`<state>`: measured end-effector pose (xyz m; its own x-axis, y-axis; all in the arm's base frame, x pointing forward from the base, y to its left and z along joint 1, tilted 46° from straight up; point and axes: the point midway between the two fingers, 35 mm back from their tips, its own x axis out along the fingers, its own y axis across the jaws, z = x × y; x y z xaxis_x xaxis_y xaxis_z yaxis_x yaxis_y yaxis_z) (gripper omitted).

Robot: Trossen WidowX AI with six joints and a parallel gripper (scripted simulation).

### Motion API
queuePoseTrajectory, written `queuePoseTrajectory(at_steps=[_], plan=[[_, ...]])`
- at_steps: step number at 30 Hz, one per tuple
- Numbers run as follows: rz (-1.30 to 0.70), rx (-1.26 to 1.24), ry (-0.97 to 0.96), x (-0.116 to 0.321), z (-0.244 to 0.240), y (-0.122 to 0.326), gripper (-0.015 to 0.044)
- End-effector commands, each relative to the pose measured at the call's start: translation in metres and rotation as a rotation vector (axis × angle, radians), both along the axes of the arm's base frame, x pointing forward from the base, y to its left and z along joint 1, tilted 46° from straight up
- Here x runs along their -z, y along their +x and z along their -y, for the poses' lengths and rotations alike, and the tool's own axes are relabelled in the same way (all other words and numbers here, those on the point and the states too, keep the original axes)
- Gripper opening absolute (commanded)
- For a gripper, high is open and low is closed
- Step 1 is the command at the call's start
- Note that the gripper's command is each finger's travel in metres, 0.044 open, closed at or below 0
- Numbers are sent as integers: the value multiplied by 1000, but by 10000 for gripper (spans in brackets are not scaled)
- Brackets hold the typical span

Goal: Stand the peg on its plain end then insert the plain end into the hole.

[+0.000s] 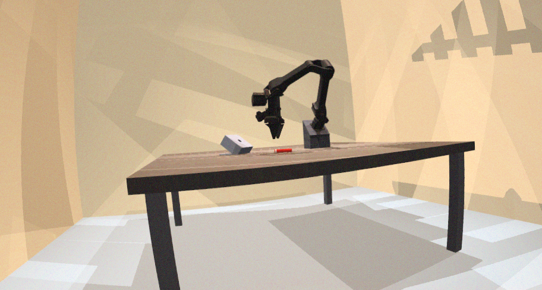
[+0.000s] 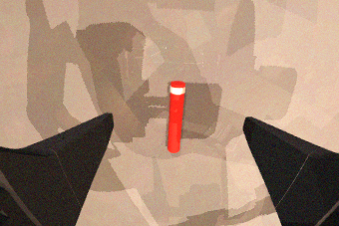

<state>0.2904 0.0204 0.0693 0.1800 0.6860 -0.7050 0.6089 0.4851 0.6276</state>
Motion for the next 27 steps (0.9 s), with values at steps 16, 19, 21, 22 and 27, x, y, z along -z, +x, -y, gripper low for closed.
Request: queuePoseTrajectory(at_steps=[16, 19, 21, 22, 27], plan=[[-9, 3, 7, 23, -22, 5, 440], [-8, 3, 8, 26, -25, 6, 440], [-8, 3, 9, 28, -27, 6, 440], [-8, 3, 9, 29, -29, 6, 440], [-8, 3, 11, 34, -35, 7, 440]])
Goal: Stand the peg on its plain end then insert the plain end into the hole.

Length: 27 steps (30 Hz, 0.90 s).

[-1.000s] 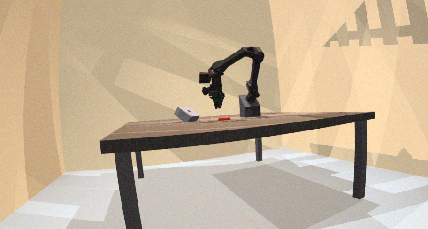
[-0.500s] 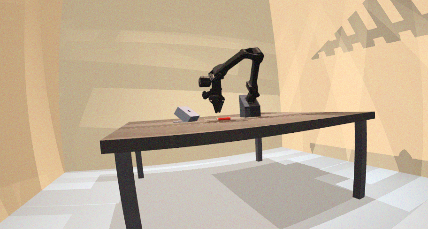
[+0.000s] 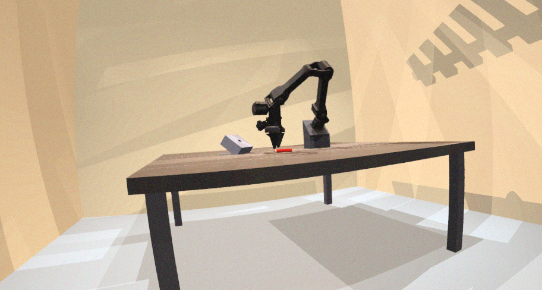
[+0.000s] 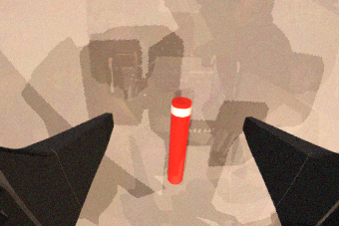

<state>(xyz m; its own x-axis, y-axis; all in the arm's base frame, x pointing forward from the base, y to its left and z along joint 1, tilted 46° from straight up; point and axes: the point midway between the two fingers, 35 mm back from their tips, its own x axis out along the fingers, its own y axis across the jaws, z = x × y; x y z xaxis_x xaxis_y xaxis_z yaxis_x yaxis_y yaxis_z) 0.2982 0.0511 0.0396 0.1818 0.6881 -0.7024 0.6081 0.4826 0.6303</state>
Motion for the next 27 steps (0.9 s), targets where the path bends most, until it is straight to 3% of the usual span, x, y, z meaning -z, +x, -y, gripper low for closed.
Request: queuePoseTrajectory(at_steps=[1, 8, 20, 27], plan=[[-10, 3, 8, 6, -5, -1, 440], [-9, 2, 10, 11, -12, 0, 440], [-9, 2, 10, 11, -12, 0, 125], [-9, 2, 10, 11, -12, 0, 110]])
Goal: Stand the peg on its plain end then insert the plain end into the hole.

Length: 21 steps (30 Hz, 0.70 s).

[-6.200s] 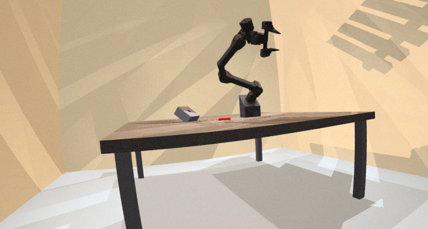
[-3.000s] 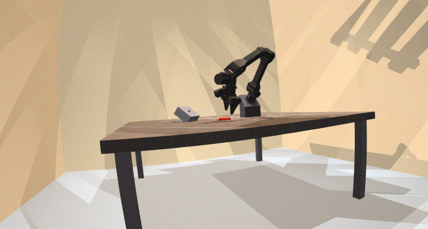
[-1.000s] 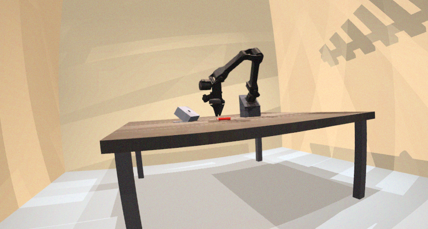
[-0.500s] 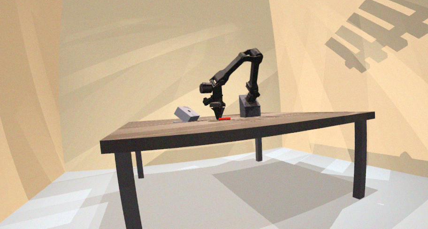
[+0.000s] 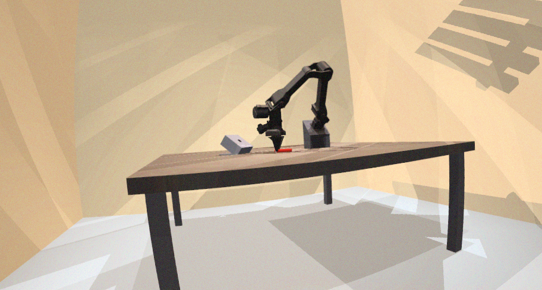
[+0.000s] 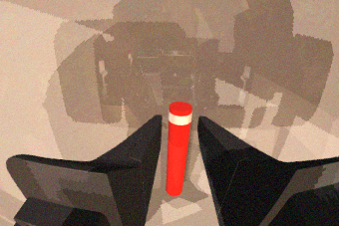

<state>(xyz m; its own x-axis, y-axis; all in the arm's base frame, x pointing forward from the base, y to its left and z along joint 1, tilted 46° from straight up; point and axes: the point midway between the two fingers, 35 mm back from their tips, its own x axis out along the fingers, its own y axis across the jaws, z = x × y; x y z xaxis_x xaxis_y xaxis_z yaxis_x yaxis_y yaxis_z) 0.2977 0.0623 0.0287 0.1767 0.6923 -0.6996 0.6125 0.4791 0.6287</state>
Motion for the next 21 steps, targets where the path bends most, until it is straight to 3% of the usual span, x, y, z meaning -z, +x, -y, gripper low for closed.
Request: queuePoseTrajectory(at_steps=[1, 11, 21], plan=[[-2, 3, 4, 0, 0, 0, 110], [-2, 3, 4, 0, 0, 0, 50], [19, 28, -26, -2, 1, -2, 49]])
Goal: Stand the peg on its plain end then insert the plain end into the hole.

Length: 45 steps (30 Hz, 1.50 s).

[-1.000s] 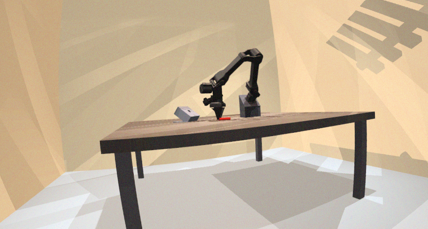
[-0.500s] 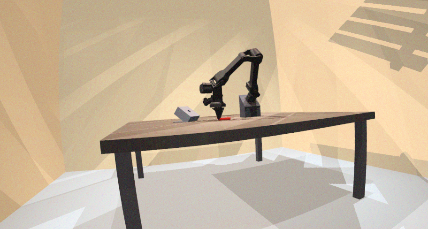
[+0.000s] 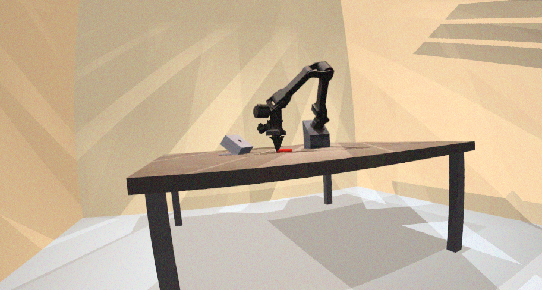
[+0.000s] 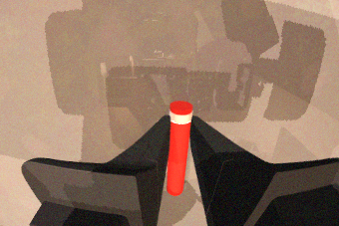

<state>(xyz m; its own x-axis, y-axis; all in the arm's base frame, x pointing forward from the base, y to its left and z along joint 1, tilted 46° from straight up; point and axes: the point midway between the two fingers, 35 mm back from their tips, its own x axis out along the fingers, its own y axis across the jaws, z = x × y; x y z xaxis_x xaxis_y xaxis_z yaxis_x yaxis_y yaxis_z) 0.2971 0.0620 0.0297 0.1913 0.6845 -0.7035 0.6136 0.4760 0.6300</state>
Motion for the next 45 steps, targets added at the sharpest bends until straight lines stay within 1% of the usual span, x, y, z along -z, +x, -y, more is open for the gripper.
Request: queuePoseTrajectory(at_steps=[1, 45], plan=[[15, 20, -23, -2, 1, -1, 49], [195, 262, -257, -24, 6, -20, 49]])
